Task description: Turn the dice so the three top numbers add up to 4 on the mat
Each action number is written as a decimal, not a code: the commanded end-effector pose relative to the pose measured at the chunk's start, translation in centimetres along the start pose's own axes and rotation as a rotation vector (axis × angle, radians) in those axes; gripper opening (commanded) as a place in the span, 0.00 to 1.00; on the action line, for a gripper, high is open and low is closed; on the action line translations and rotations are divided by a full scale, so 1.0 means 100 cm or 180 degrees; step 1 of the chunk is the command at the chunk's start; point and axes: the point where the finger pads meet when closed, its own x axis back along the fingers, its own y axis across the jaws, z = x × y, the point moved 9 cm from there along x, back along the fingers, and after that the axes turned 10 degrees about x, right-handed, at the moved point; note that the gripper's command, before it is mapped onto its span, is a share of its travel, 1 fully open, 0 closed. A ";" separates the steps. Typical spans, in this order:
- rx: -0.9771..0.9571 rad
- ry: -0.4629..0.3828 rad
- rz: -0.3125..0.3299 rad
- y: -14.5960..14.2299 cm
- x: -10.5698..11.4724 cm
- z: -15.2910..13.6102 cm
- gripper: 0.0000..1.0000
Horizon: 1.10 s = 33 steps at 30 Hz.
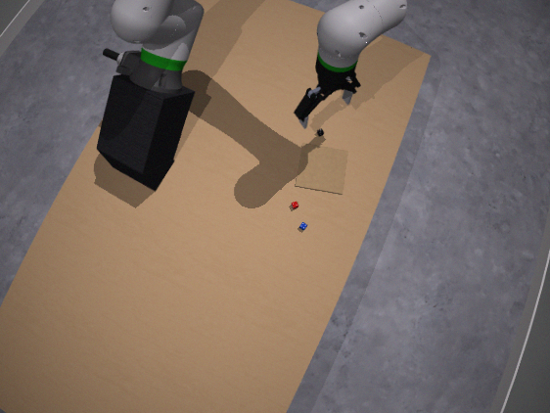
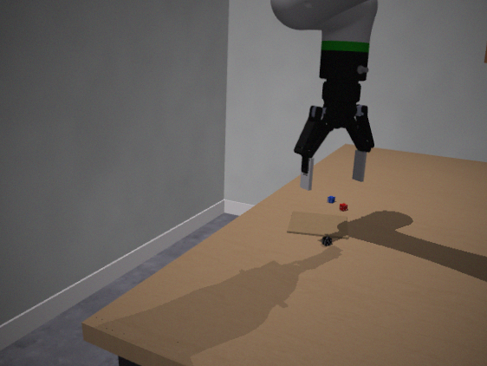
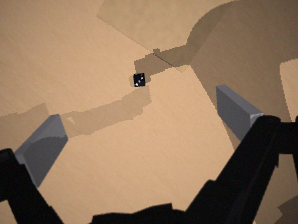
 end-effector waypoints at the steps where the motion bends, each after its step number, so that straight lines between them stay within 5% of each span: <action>1: 0.0518 0.0001 0.0005 0.000 -0.004 0.000 1.00; 33: 0.3235 0.0003 0.0004 0.003 -0.026 -0.001 1.00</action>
